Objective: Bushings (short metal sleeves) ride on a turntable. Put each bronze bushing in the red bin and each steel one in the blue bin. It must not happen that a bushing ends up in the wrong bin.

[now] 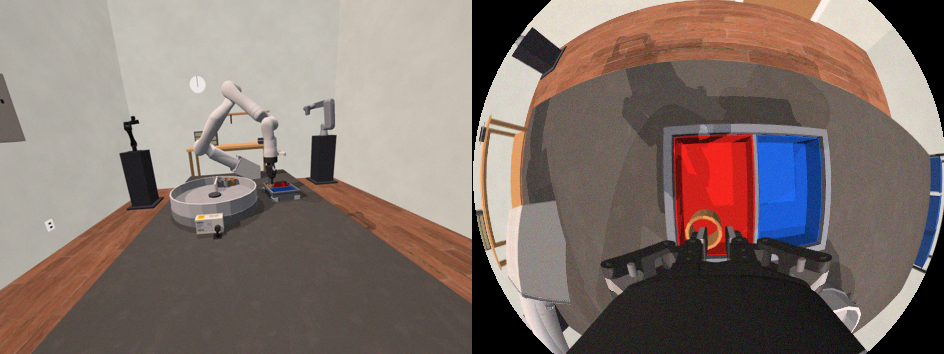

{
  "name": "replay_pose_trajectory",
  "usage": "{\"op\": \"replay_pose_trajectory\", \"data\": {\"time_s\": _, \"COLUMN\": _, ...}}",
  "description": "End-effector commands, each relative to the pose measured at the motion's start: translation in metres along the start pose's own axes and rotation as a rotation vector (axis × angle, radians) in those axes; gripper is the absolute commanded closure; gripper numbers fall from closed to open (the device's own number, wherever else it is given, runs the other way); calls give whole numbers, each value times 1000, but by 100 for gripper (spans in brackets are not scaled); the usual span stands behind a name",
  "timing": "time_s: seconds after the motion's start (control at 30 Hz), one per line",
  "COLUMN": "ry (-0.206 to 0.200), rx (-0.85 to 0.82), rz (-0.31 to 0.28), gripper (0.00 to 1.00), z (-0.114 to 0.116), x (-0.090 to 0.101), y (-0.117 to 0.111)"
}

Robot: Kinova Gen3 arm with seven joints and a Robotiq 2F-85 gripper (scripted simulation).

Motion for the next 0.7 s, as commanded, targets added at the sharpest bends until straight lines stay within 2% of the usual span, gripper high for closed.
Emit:
{"op": "replay_pose_trajectory", "data": {"time_s": 0.0, "ry": 2, "rx": 0, "rz": 2, "gripper": 81, "z": 0, "x": 1, "y": 0}}
{"op": "replay_pose_trajectory", "data": {"time_s": 0.03, "ry": 2, "rx": 0, "rz": 2, "gripper": 81, "z": 0, "x": 1, "y": 0}}
{"op": "replay_pose_trajectory", "data": {"time_s": 0.2, "ry": 2, "rx": 0, "rz": 2, "gripper": 81, "z": 0, "x": 59, "y": 0}}
{"op": "replay_pose_trajectory", "data": {"time_s": 0.3, "ry": 2, "rx": 0, "rz": 2, "gripper": 81, "z": 0, "x": 59, "y": 0}}
{"op": "replay_pose_trajectory", "data": {"time_s": 0.47, "ry": 2, "rx": 0, "rz": 2, "gripper": 81, "z": 0, "x": 117, "y": 0}}
{"op": "replay_pose_trajectory", "data": {"time_s": 0.67, "ry": 2, "rx": 0, "rz": 2, "gripper": 81, "z": 0, "x": 117, "y": 0}}
Point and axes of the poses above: the point where the finger pads meet when closed, its own x axis back along the fingers, its own z axis across the jaws, y = z × x, the point moved 5 cm from there along x, back along the fingers, and after that the axes turned 6 degrees about x, right-handed, at the moved point
